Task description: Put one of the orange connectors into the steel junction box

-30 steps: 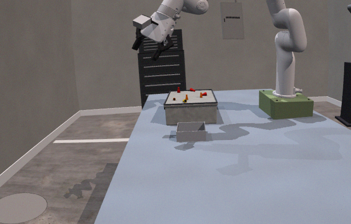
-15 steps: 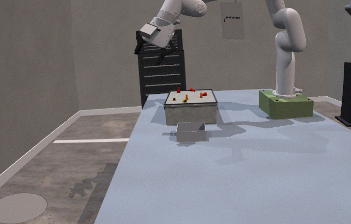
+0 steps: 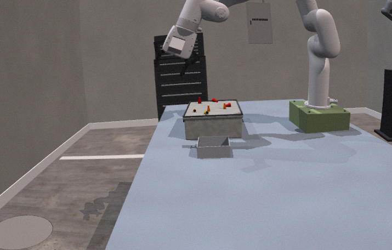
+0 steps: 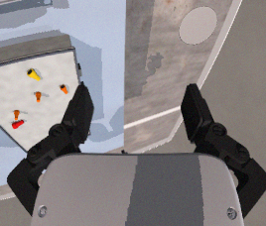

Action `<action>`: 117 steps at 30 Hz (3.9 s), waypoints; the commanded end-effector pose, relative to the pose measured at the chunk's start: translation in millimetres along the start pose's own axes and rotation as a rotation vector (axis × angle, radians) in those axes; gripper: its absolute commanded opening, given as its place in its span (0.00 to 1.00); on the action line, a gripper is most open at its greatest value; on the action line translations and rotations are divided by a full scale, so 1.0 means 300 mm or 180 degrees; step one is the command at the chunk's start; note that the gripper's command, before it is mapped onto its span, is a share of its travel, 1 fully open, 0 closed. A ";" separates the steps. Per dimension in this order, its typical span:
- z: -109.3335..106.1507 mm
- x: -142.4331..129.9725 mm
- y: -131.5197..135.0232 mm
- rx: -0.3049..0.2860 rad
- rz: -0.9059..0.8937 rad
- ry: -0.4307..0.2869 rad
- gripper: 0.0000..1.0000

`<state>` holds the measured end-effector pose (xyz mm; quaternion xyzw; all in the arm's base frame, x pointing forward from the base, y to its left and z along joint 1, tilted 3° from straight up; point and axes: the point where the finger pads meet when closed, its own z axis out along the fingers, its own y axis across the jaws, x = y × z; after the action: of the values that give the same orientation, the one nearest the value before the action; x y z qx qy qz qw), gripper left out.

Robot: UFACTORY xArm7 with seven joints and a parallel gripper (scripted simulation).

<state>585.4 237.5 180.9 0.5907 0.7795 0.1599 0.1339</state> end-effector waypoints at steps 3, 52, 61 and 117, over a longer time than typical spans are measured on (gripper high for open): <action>0.020 -0.071 -0.037 0.0126 -0.0553 0.0017 1.00; 0.112 -0.458 -0.383 0.0780 -0.4148 0.0669 1.00; 0.115 -0.499 -0.434 0.0797 -0.4633 0.0843 1.00; 0.107 -0.625 -0.624 0.0610 -0.6395 0.1589 1.00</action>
<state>482.8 13.5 77.5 -0.3684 0.9291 0.0302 -0.0087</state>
